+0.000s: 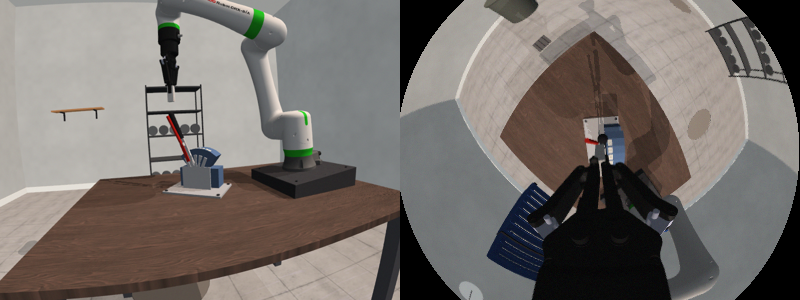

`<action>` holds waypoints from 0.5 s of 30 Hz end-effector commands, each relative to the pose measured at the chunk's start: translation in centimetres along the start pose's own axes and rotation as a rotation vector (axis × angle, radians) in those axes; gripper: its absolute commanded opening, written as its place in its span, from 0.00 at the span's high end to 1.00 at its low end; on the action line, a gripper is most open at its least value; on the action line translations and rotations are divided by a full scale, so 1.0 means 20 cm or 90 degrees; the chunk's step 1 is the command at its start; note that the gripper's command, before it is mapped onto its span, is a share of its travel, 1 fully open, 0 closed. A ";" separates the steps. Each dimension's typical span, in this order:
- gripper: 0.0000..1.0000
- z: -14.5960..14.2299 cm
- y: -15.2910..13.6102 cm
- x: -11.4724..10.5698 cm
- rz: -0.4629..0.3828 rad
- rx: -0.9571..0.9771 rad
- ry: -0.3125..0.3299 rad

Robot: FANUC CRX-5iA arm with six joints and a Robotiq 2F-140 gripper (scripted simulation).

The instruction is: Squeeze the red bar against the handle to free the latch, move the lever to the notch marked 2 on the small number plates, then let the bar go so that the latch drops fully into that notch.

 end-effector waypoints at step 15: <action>0.44 0.00 0.00 0.00 0.000 0.000 0.000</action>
Point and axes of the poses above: the point where the finger pads meet when closed, its own x axis out along the fingers, its own z axis across the jaws, y = z × x, the point moved 4 cm from there along -x, back along the fingers, and after that the axes turned 10 degrees about -x, right-handed, at the moved point
